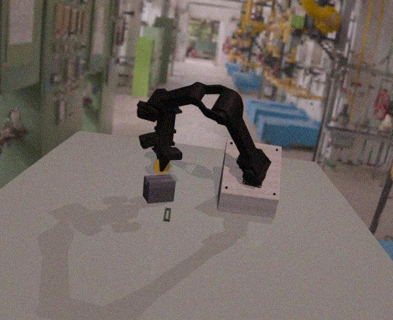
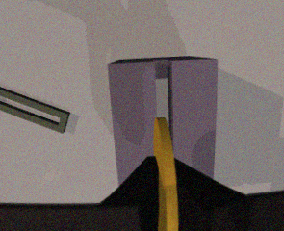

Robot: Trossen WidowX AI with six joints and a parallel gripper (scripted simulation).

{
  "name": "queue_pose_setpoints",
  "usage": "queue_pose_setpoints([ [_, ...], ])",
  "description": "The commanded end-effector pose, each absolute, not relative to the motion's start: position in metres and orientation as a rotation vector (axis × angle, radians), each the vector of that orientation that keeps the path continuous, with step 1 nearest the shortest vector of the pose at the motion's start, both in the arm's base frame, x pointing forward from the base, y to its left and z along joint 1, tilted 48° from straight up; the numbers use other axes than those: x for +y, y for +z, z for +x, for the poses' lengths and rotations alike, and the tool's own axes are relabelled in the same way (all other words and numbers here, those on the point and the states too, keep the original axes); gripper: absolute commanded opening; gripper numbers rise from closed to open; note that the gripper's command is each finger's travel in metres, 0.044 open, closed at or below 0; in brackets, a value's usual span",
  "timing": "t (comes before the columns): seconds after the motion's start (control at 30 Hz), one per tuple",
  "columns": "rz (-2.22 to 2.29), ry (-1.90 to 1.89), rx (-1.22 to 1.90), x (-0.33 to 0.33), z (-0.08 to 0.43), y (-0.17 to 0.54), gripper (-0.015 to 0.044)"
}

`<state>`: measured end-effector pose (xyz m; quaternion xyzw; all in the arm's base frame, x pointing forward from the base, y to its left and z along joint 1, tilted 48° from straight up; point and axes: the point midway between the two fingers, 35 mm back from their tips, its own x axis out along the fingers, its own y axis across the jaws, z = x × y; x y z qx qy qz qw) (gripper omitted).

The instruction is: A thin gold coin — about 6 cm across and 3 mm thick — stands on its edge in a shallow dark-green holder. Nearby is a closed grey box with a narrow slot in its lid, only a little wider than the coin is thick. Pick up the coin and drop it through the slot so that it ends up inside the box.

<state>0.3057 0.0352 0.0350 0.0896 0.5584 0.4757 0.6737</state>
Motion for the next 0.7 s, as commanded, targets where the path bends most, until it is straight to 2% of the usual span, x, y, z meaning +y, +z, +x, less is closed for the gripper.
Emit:
queue_pose_setpoints([
  [0.0,0.188,1.075,1.247,0.0316,0.3101,0.0318,0.0],
  [0.67,0.189,1.081,1.247,0.0311,0.3097,0.0317,0.0],
])
